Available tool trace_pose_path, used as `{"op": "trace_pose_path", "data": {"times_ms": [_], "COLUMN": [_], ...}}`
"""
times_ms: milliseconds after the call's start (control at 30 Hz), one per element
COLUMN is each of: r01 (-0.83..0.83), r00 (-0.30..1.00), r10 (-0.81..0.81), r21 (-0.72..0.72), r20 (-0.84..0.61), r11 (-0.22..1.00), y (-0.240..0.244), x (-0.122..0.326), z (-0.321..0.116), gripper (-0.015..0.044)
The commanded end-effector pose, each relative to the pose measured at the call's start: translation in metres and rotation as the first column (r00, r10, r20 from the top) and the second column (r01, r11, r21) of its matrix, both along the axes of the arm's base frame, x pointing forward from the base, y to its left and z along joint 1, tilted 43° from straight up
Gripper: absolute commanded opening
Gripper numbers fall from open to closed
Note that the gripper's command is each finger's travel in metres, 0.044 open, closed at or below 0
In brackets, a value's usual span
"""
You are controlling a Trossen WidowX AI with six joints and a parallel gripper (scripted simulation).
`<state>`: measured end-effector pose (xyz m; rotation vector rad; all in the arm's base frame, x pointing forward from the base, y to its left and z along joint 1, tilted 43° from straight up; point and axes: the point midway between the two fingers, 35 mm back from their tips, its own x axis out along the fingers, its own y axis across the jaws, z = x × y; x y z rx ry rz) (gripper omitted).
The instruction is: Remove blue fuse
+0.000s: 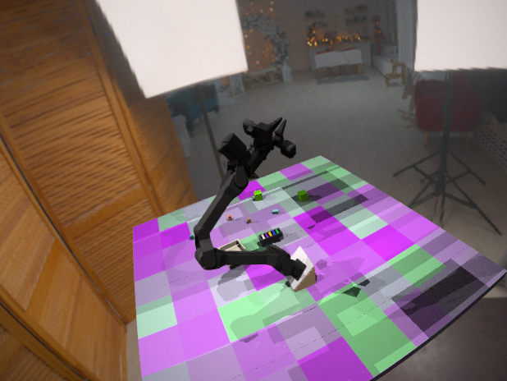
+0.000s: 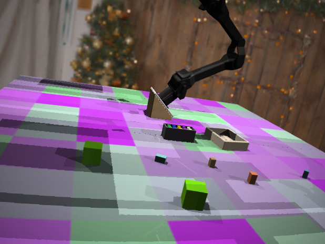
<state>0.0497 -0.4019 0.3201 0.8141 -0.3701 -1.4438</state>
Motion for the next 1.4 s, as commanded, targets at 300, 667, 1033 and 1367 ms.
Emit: {"op": "trace_pose_path", "data": {"times_ms": [300, 667, 1033, 1367], "r01": [-0.529, -0.63, -0.423, -0.424], "r00": [0.649, -0.084, -0.547, -0.547], "r10": [0.721, 0.995, 0.749, 0.749], "r21": [0.538, 0.772, 0.648, 0.647], "r20": [-0.241, 0.047, 0.375, 0.375], "r11": [0.656, -0.09, -0.633, -0.634], "y": [0.053, 0.185, 0.301, 0.308], "x": [0.136, 0.201, 0.208, 0.211], "z": [-0.159, -0.257, -0.285, -0.282], "gripper": [0.006, 0.006, 0.006, 0.006]}}
